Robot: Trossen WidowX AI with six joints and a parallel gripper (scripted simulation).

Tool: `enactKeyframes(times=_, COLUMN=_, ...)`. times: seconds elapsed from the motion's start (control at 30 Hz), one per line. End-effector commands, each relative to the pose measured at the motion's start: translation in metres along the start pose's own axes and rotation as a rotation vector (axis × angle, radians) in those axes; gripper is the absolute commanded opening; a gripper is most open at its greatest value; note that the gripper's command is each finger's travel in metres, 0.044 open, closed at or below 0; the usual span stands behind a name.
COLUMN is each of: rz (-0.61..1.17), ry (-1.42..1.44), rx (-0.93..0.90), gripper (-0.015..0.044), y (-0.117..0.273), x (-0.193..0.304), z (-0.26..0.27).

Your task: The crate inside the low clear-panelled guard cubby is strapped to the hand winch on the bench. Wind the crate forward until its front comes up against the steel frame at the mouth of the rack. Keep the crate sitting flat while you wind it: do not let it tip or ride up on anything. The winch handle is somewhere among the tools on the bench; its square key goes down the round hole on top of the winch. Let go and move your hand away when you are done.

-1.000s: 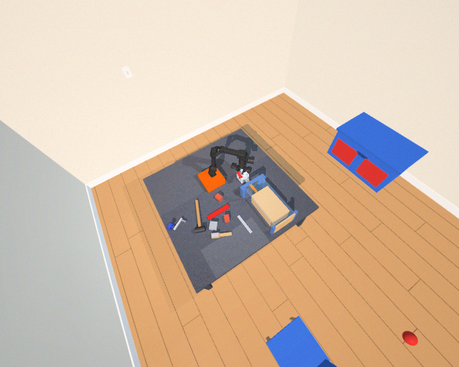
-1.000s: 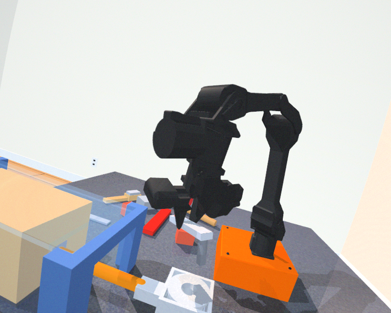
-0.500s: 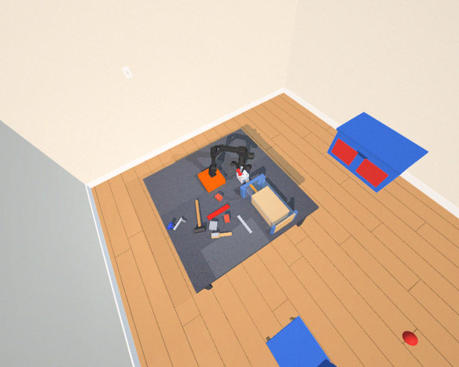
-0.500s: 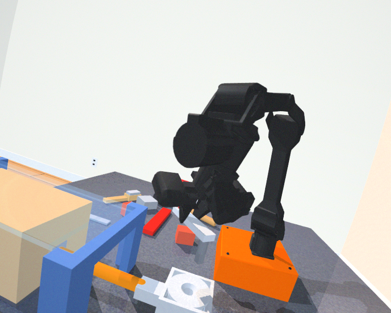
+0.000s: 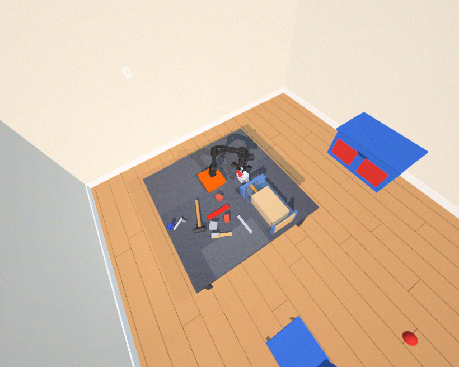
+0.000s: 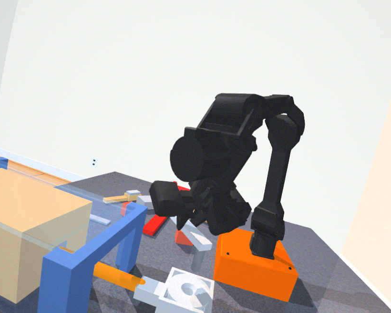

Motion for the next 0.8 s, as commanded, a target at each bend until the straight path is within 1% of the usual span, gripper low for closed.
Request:
enactKeyframes(times=0.0, rz=0.006, ry=-0.005, rx=0.003, gripper=0.0, y=-0.005, x=-0.002, z=-0.001)
enactKeyframes(times=0.77, rz=0.009, ry=-0.006, rx=0.003, gripper=0.0, y=-0.041, x=-0.015, z=0.0)
Point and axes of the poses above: the point midway between the two fingers, 35 mm back from their tips, its own y axis back along the fingers, its own z axis across the jaws, x = y × z, the point moved 6 cm from there along y, back along the fingers, and after that the axes turned 8 degrees about y, right-handed, at the moved point
